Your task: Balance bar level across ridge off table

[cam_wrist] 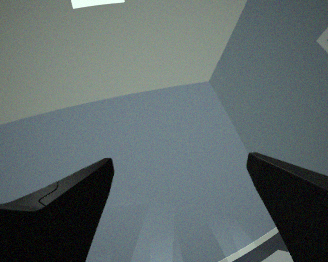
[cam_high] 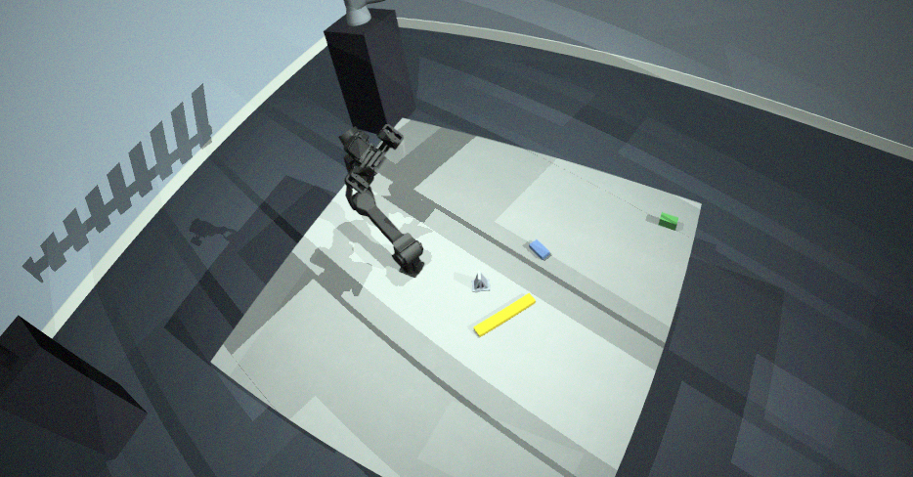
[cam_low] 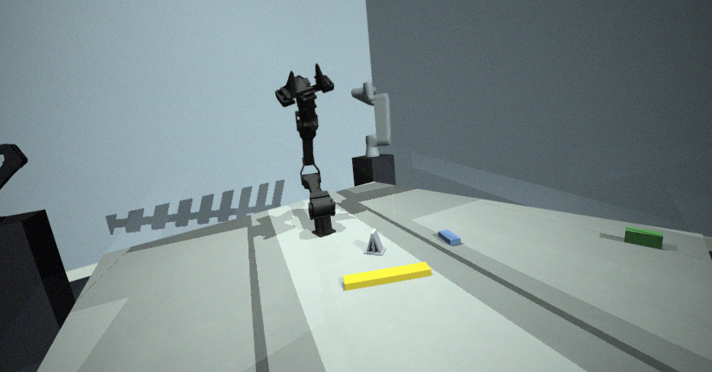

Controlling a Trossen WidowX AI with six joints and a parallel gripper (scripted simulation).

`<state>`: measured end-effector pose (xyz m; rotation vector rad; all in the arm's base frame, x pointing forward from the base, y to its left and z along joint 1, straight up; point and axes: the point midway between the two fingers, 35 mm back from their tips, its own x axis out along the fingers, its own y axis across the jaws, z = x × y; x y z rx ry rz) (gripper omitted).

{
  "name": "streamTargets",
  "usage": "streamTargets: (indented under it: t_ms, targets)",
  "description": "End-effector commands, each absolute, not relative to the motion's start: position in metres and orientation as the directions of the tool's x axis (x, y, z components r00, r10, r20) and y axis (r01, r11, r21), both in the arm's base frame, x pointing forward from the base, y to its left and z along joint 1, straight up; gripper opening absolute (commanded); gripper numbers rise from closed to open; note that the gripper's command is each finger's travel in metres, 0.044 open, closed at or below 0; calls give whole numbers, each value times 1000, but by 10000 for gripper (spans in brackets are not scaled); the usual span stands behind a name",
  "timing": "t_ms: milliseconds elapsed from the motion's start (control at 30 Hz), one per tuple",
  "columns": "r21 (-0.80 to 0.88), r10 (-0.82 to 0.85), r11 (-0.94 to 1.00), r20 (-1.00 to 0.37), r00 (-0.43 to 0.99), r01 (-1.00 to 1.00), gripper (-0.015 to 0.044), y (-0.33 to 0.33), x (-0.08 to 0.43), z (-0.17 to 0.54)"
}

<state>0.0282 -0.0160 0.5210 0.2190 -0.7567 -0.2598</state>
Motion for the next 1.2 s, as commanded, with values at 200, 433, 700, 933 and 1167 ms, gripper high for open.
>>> streamTargets:
  t_ms: [200, 433, 700, 933, 1167]
  targets:
    - [250, -327, 943, 560, 761, 222, 315, -28, 59, 516]
    - [181, -348, 937, 440, 828, 298, 315, -42, 97, 505]
    - [79, -364, 931, 294, 884, 357, 315, -57, 139, 488]
    - [-22, -361, 929, 160, 919, 369, 315, -66, 172, 470]
    - [-127, -352, 927, 23, 936, 352, 315, -74, 203, 449]
